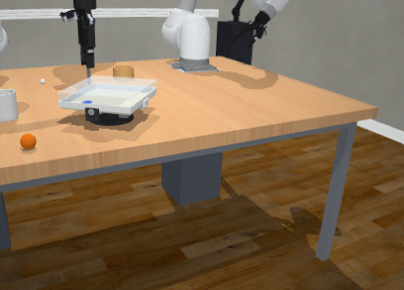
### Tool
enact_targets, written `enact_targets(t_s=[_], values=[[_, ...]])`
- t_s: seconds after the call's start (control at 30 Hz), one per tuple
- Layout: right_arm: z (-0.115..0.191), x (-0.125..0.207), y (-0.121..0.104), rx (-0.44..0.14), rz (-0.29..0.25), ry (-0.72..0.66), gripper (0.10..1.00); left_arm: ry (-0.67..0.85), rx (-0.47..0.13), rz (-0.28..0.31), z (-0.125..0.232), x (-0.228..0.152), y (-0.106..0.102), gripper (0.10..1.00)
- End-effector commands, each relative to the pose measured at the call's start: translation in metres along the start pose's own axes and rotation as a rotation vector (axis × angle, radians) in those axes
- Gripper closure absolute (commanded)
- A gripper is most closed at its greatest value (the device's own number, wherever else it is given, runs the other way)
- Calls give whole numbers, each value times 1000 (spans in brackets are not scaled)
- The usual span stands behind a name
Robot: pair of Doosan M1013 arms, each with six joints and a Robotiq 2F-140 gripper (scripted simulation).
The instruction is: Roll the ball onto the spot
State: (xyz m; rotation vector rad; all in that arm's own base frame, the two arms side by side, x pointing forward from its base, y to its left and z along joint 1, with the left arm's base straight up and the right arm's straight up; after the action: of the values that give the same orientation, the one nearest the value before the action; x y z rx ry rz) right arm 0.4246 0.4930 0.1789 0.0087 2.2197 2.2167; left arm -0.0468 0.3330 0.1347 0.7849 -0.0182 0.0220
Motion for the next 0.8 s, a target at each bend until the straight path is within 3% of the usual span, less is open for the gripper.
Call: enact_targets(t_s=[0.0, 0.77], values=[[0, 0, -1, -1, -1, 0, 674, 0, 1, 0, 0, 0, 0, 98], [0, 0, -5, -1, -1, 0, 674, 0, 1, 0, 0, 0, 0, 98]])
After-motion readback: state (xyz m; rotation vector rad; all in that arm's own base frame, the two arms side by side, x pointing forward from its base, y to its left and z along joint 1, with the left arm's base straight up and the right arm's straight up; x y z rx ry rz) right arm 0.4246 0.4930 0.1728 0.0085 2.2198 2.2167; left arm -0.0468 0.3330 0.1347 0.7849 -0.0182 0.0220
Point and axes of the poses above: on each arm, the point where the finger pads meet when closed, its own y axis back along the fingers, its own x axis across the jaws, z = x × y, the point moved 2 cm from there along y, back along the fingers, and after that the axes turned 5 degrees about -y, right-handed, at the moved point
